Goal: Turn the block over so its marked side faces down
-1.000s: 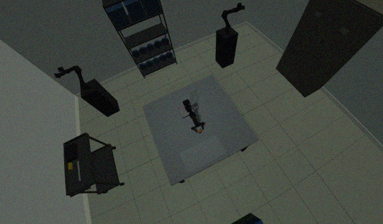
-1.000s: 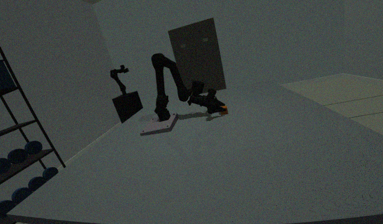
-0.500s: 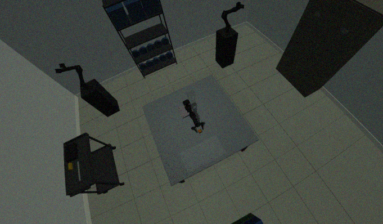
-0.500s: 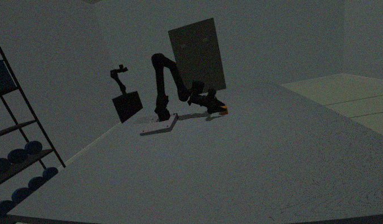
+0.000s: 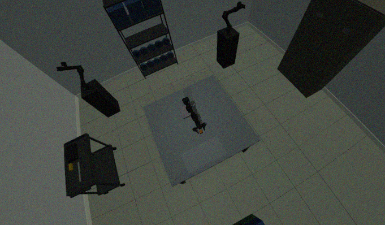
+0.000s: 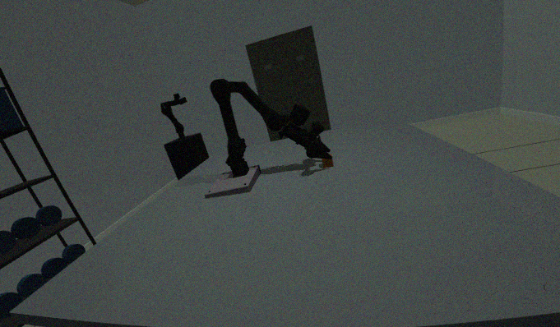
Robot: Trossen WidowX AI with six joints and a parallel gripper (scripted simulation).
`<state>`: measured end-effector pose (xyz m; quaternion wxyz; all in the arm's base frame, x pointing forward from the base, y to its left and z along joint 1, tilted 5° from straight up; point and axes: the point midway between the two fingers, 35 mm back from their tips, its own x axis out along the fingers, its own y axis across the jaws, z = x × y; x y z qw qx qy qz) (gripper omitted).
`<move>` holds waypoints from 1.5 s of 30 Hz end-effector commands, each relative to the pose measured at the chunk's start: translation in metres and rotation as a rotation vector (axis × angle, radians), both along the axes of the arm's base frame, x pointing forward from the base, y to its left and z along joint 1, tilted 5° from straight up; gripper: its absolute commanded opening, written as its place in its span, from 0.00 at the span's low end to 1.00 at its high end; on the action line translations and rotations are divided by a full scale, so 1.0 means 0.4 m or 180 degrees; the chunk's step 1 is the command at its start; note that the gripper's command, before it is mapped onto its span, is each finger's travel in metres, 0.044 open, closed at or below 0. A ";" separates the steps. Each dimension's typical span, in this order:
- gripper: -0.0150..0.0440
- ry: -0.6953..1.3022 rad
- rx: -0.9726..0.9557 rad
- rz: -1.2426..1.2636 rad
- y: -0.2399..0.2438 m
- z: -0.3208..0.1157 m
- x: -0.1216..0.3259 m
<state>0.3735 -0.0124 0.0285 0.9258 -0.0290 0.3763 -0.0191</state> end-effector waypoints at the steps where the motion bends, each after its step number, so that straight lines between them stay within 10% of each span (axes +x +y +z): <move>1: 1.00 0.0730 0.0027 -0.0094 0.008 0.109 -0.056; 45: 1.00 0.2564 0.0070 -0.0223 0.001 0.099 0.017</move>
